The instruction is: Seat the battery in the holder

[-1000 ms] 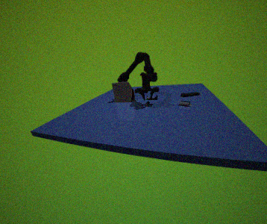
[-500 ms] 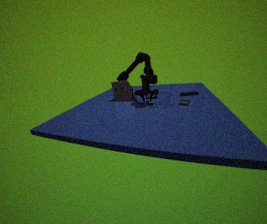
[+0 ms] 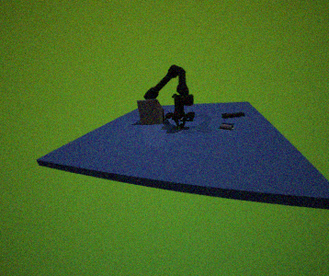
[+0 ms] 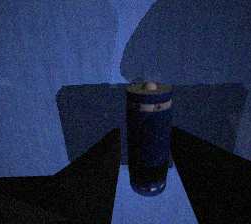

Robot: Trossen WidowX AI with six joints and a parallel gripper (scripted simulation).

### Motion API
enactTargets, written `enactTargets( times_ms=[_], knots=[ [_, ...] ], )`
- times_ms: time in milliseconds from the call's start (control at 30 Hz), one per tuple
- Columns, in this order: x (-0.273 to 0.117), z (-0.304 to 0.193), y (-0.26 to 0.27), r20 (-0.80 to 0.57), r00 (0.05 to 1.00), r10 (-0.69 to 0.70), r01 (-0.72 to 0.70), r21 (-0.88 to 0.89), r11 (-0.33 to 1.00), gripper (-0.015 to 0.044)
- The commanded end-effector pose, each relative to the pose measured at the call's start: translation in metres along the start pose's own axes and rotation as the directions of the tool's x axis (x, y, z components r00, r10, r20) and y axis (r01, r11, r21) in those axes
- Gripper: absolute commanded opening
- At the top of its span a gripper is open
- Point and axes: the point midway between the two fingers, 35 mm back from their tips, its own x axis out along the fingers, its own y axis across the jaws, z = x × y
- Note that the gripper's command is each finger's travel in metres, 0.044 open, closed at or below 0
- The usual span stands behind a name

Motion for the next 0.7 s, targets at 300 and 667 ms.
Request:
enactTargets(
  times_ms=[300,667],
  knots=[
    [0.0,0.0,-0.002,-0.005,1.0,-0.002,0.002,0.007,1.0,0.0086],
    [-0.05,-0.003,0.0,-0.001,1.0,-0.002,0.002,-0.034,0.999,0.0086]
  ],
)
